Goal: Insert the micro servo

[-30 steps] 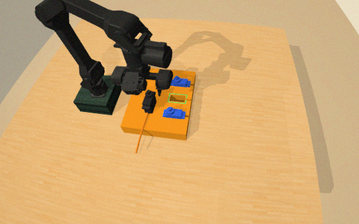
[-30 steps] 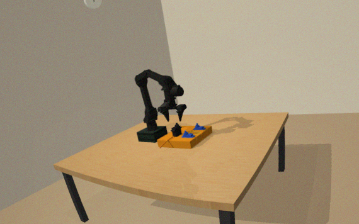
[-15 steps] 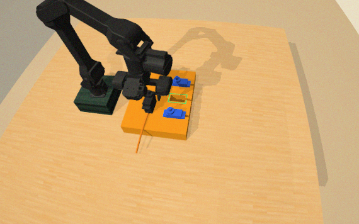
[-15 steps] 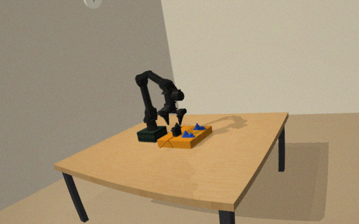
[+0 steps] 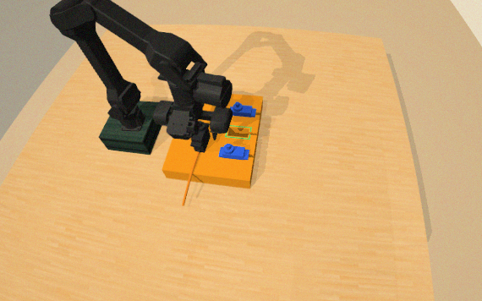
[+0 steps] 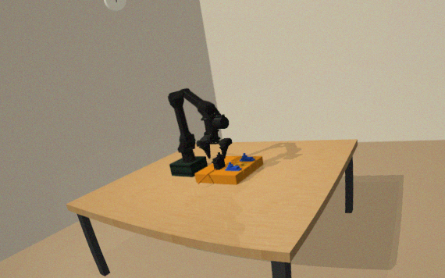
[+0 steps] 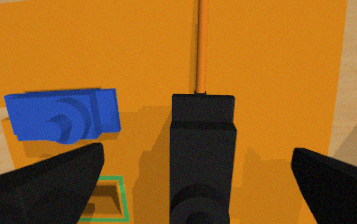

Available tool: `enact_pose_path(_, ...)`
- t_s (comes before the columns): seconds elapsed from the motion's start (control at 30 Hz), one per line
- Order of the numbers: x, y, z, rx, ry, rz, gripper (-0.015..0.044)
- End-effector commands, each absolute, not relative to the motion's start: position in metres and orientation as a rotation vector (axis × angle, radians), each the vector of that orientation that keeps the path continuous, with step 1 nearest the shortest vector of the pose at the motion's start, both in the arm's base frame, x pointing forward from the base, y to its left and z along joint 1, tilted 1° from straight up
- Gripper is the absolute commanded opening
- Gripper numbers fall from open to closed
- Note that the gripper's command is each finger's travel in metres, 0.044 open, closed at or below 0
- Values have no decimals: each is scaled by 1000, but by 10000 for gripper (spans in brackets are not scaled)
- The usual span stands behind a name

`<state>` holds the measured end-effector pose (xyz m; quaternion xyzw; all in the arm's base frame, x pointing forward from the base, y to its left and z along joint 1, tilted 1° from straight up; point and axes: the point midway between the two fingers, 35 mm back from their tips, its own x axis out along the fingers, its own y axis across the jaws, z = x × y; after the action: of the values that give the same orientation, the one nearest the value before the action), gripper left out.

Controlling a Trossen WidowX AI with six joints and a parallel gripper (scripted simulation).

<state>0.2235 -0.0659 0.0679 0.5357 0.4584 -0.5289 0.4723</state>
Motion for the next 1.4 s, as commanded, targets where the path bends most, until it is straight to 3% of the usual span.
enact_pose_path(0.0, 222, -66, 60, 1308, 1129, -1310, 440)
enact_pose_path(0.43, 222, -66, 60, 1308, 1129, -1310, 99)
enact_pose_path(0.6, 222, -66, 60, 1308, 1129, -1310, 65)
enact_pose_path(0.7, 222, -66, 65, 1308, 1128, -1310, 0)
enact_pose_path(1.37, 218, -67, 90, 1308, 1129, -1310, 0)
